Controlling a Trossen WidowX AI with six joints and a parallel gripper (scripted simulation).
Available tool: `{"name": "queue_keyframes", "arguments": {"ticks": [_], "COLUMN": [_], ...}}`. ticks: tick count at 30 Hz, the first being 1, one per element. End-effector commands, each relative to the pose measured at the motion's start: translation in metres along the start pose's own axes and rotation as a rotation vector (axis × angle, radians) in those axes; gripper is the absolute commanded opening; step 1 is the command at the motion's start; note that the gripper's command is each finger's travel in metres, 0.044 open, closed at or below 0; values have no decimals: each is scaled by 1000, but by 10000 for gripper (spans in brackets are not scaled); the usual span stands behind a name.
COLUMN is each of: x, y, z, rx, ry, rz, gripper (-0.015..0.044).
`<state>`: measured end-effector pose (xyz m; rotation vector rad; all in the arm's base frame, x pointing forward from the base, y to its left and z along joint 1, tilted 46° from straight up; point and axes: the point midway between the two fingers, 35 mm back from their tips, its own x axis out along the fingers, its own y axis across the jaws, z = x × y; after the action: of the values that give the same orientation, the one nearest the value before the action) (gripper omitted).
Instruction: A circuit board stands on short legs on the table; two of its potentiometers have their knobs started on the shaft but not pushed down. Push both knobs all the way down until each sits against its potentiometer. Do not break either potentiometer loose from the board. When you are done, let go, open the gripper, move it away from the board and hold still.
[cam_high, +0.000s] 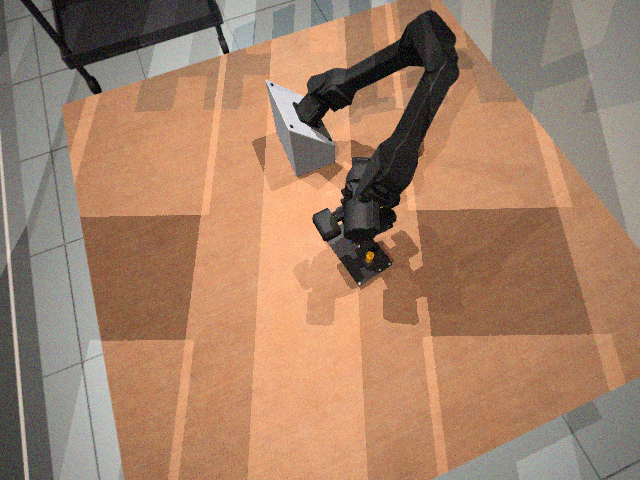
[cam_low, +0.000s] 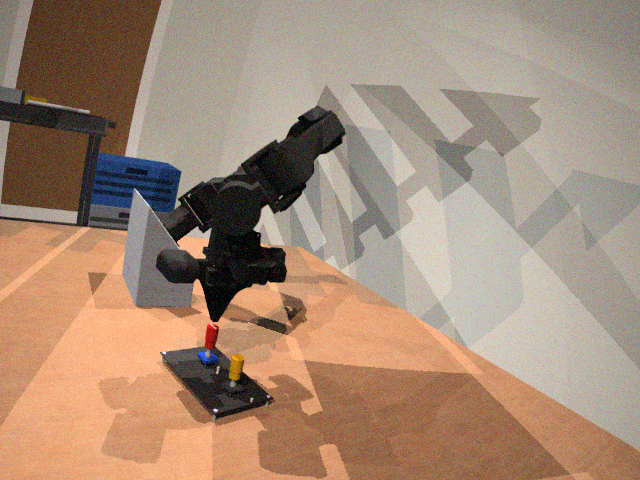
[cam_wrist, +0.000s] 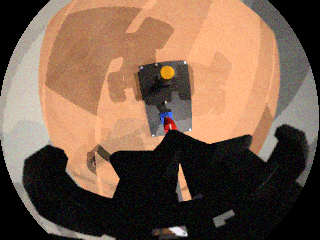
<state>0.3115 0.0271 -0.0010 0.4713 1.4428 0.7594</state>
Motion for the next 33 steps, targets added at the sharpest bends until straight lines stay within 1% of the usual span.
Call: {"name": "queue_keyframes", "arguments": {"ticks": [1, 33], "x": [5, 10], "y": [0, 0], "z": [0, 0], "rx": [3, 3], "ry": [-4, -4], "rz": [2, 3], "gripper": [0, 0]}}
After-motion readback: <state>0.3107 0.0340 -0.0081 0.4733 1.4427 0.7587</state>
